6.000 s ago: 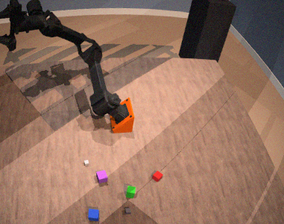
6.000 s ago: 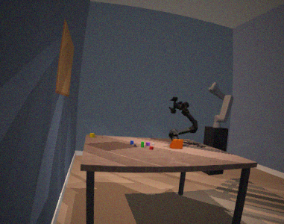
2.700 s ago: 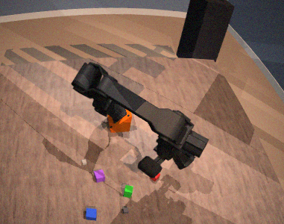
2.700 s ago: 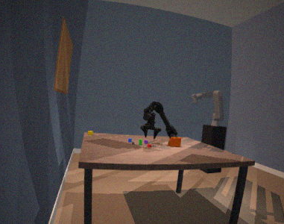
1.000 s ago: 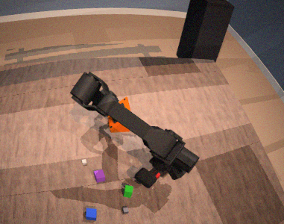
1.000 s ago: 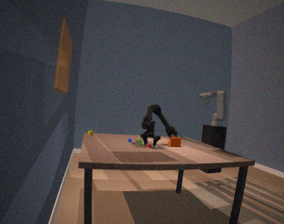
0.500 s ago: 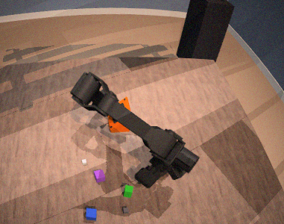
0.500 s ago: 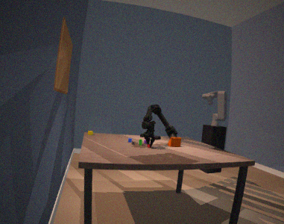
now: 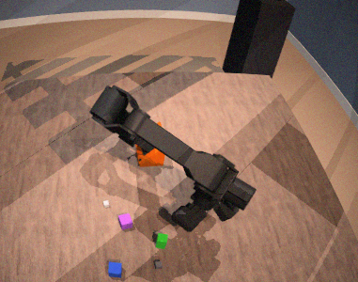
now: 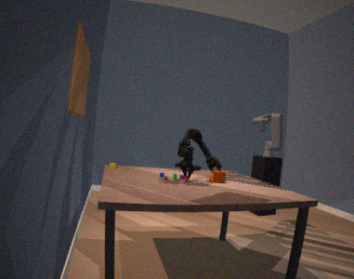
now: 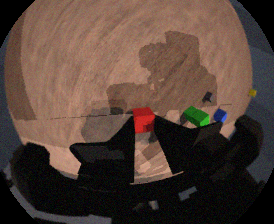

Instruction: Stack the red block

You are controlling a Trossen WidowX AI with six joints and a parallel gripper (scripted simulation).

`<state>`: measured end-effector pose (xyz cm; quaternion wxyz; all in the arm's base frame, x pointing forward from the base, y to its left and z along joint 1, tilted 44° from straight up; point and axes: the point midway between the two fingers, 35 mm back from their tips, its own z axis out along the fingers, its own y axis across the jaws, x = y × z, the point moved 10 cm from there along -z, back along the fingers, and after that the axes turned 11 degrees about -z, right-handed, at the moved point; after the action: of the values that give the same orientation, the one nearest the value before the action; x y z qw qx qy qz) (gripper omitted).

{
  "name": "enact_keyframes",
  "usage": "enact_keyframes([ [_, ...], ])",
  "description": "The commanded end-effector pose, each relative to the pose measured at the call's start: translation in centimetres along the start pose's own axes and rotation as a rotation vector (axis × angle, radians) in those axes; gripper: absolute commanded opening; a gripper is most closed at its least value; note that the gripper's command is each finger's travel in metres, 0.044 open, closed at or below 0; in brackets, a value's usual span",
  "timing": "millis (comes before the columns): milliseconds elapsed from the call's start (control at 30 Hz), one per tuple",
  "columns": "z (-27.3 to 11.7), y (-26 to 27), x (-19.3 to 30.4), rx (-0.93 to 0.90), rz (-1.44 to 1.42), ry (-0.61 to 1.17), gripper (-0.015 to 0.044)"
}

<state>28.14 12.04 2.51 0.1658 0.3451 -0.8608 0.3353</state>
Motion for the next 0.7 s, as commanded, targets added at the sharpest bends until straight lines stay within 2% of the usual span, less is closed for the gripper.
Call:
enact_keyframes([
  [0,-2.2,-0.1,0.0,-0.003,0.008,-0.01,0.0],
  [433,-8.4,-0.1,0.1,-0.005,0.007,-0.011,0.0],
  [667,-8.7,-0.1,0.0,0.0,0.004,-0.013,0.0],
])
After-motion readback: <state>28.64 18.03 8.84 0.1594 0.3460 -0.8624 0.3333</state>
